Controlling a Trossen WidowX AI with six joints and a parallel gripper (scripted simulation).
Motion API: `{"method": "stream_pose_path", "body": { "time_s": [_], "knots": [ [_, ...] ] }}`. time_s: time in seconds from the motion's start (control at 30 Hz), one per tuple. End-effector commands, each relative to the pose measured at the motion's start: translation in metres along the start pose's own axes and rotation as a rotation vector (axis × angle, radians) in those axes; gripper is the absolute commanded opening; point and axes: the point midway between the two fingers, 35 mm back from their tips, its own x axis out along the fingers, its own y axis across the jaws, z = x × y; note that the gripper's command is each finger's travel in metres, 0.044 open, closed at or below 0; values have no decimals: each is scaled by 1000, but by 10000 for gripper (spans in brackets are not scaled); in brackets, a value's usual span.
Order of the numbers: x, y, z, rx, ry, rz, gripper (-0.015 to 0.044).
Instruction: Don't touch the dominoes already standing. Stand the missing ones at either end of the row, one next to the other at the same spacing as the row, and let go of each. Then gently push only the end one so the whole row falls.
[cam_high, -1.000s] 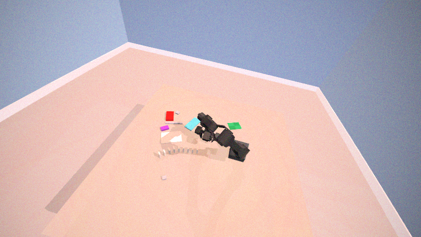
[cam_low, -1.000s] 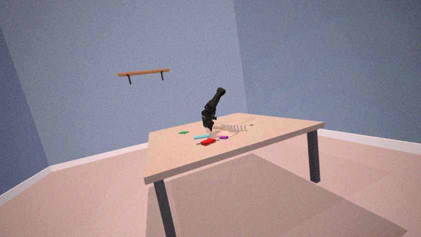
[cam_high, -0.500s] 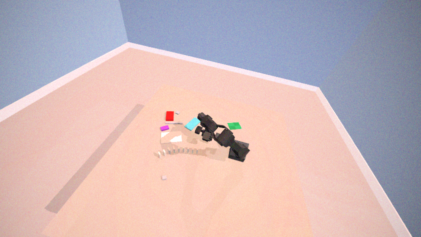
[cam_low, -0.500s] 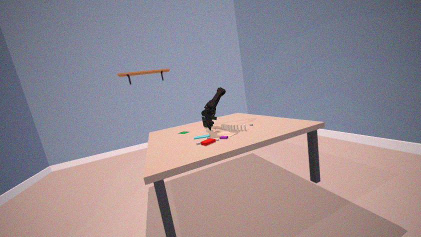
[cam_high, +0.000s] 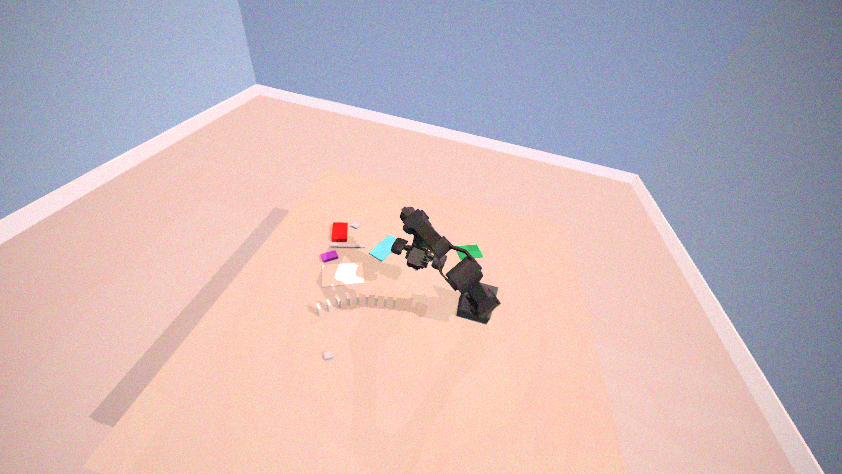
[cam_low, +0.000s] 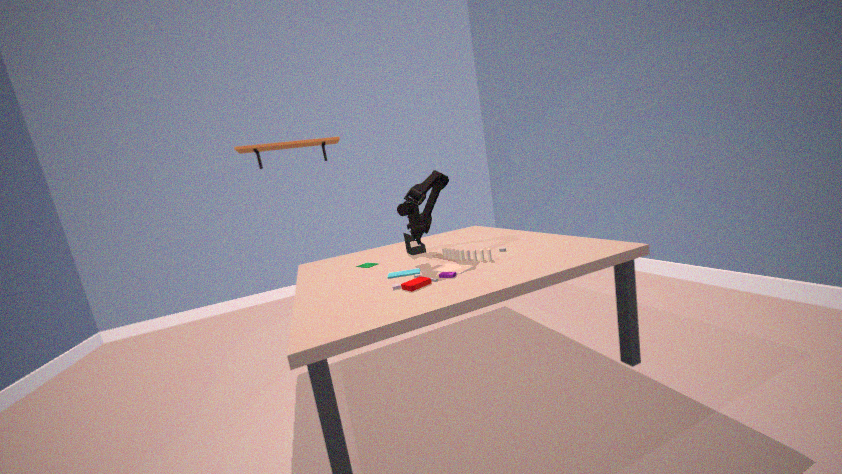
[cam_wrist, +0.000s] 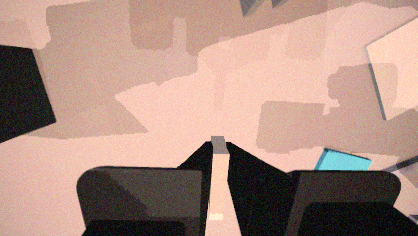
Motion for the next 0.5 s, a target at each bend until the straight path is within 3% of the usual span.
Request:
{"method": "stream_pose_path", "body": {
  "time_s": [0.0, 0.1, 0.23, 0.47],
  "knots": [
    [-45, -1, 3, -12, 13, -12, 26],
    [-73, 0, 5, -11, 14, -11, 26],
    [-75, 0, 4, 7, 14, -12, 26],
    [-78, 5, -29, 698, 17, -20, 26]
  ]
}}
